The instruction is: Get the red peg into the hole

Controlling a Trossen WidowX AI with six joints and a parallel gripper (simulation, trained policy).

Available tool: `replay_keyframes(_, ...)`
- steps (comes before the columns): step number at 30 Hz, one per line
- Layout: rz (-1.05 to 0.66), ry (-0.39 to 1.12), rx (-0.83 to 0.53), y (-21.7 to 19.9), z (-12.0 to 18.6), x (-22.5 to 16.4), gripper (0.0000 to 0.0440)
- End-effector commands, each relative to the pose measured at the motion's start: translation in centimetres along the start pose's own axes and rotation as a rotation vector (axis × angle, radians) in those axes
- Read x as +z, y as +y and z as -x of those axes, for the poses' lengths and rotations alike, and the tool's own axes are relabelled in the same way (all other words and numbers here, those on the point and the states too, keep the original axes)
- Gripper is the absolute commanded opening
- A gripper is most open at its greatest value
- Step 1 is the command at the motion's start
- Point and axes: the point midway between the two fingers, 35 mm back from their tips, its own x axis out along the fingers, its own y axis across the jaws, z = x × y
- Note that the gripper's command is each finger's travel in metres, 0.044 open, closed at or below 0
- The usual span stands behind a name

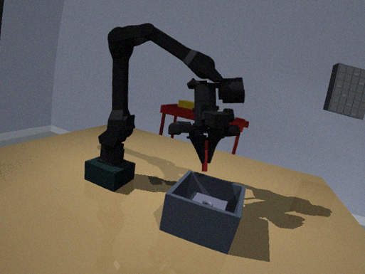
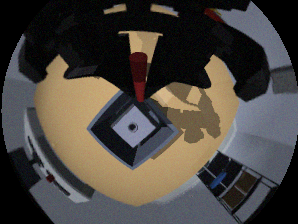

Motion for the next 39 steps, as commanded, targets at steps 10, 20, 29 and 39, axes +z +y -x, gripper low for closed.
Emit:
replay_keyframes(10,-0.075,-0.008,-0.012,-0.7,-2.1,4.0,0.0001)
replay_keyframes(20,-0.109,0.025,-0.027,-1.1,-4.3,5.6,0.0008)
replay_keyframes(29,-0.097,0.067,-0.060,-1.6,-7.0,5.5,0.0036)
replay_keyframes(39,-0.048,0.085,-0.094,-1.6,-8.4,6.5,0.0169)
